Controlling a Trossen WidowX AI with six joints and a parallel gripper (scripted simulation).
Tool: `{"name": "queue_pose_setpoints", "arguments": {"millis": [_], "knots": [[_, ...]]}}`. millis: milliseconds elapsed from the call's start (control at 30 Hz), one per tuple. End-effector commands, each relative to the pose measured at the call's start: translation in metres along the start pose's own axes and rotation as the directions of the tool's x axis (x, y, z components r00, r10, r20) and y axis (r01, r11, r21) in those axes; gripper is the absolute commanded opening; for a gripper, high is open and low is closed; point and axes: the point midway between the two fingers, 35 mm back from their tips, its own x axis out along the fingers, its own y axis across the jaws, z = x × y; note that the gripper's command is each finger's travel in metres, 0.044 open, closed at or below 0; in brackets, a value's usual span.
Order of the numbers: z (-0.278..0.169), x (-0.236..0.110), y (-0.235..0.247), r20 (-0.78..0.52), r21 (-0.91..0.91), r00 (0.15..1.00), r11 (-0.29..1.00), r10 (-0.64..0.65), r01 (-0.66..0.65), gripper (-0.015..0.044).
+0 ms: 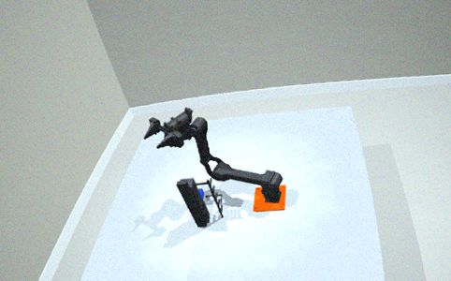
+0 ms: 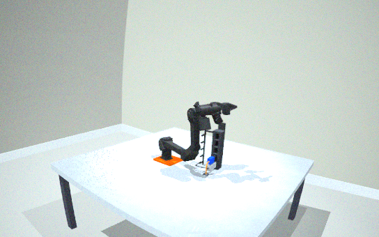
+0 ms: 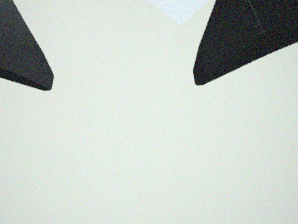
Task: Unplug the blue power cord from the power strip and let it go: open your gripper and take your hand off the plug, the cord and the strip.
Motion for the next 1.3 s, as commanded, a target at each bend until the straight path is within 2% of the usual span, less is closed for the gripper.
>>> {"name": "queue_pose_setpoints", "arguments": {"millis": [0, 100, 267, 500, 767, 1000, 1267], "knots": [[-0.001, -0.001, 0.0, -0.001, -0.003, 1.0, 1.0, 0.004, -0.004, 0.0374], [-0.015, -0.015, 0.006, -0.01, -0.048, 0.998, 0.997, 0.059, -0.06, 0.0295], [-0.068, -0.065, 0.014, -0.064, -0.214, 0.966, 0.943, 0.249, -0.257, 0.0164], [-0.138, -0.121, -0.002, -0.167, -0.418, 0.885, 0.782, 0.435, -0.463, 0.016], [-0.208, -0.157, -0.05, -0.297, -0.612, 0.786, 0.523, 0.543, -0.593, 0.016], [-0.253, -0.158, -0.106, -0.39, -0.749, 0.73, 0.267, 0.562, -0.606, 0.016], [-0.278, -0.129, -0.164, -0.435, -0.857, 0.718, -0.005, 0.543, -0.516, 0.016]]}}
